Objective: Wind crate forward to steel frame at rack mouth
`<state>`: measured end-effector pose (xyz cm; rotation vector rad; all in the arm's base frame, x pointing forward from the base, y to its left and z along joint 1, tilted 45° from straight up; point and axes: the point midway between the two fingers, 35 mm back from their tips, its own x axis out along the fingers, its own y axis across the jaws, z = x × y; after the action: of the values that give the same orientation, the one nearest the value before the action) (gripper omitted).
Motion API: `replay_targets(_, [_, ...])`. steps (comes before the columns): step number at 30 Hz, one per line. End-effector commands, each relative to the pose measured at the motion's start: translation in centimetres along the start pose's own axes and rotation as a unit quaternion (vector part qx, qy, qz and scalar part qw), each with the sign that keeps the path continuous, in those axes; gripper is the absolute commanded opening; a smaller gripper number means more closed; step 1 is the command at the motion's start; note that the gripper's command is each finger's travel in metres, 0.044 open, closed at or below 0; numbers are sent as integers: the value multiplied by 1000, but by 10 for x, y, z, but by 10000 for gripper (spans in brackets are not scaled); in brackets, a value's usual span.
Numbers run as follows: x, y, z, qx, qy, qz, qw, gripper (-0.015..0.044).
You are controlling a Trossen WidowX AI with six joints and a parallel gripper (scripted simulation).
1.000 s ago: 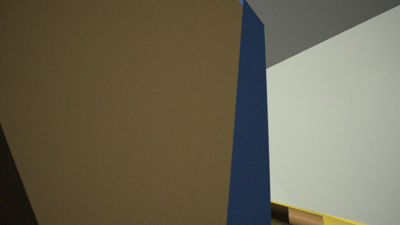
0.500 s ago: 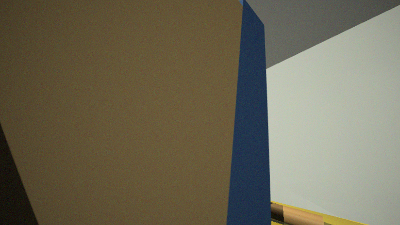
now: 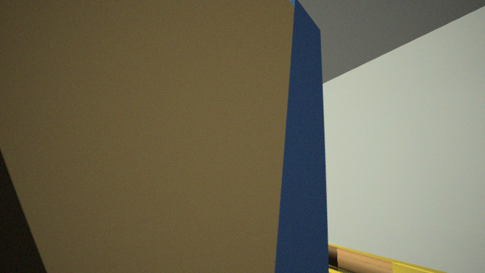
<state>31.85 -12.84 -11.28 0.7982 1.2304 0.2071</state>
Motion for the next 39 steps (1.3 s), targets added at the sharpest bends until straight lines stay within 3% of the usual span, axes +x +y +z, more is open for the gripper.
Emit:
replay_targets(1, [-1, 6, -8, 5, 5, 3, 1000, 0])
replay_targets(39, [-17, 28, -41, 6, 6, 4, 1000, 0])
